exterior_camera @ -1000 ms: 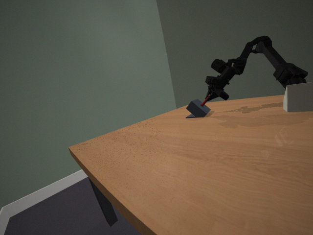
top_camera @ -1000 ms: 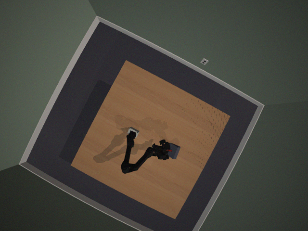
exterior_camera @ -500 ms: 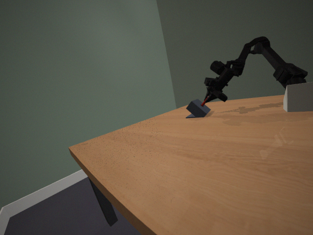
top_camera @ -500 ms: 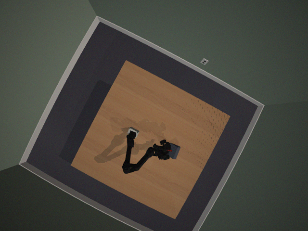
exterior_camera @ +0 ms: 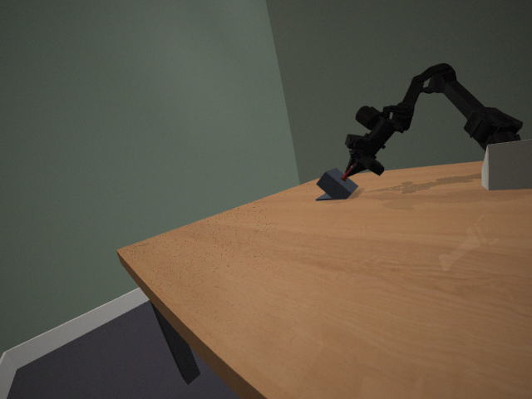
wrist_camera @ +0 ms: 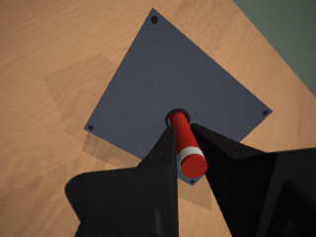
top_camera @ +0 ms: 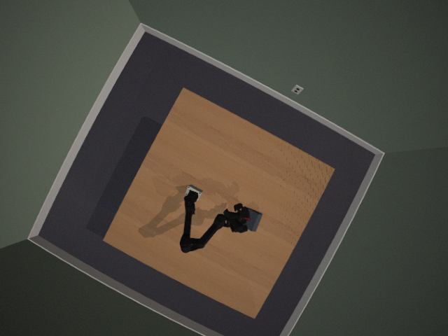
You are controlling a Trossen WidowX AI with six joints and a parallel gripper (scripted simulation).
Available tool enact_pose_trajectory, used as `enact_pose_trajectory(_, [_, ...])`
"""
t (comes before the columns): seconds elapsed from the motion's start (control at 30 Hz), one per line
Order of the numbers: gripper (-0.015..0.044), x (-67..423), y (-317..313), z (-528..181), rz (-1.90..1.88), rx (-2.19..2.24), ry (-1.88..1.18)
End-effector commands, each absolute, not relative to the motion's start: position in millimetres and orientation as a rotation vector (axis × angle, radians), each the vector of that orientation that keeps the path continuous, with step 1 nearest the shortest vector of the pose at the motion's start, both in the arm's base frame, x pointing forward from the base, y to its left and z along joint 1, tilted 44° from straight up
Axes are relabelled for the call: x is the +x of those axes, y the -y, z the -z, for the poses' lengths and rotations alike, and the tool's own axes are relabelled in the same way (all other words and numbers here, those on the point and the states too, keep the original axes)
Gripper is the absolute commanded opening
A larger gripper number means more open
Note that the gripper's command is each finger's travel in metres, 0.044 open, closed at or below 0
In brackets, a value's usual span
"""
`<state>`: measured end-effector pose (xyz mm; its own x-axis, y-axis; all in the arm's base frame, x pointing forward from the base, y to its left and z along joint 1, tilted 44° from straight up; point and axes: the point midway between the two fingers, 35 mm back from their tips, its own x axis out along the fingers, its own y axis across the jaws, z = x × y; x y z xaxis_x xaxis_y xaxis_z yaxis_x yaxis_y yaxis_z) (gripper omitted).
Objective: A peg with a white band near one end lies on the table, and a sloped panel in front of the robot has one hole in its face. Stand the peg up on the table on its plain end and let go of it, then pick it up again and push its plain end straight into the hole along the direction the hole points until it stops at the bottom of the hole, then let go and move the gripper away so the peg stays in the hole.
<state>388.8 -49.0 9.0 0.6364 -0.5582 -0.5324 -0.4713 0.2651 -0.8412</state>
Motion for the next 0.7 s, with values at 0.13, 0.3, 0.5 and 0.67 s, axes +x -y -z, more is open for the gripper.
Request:
enact_pose_trajectory(0.13, [0.0, 391.8, 51.1, -4.8, 0.063, -1.368, -0.959])
enact_pose_trajectory(0.3, [0.0, 391.4, 51.6, -6.9, 0.074, -1.363, -0.958])
enact_pose_trajectory(0.5, [0.0, 391.4, 51.6, -6.9, 0.074, -1.363, -0.958])
enact_pose_trajectory(0.67, [0.0105, 391.4, 51.6, -6.9, 0.074, -1.363, -0.958])
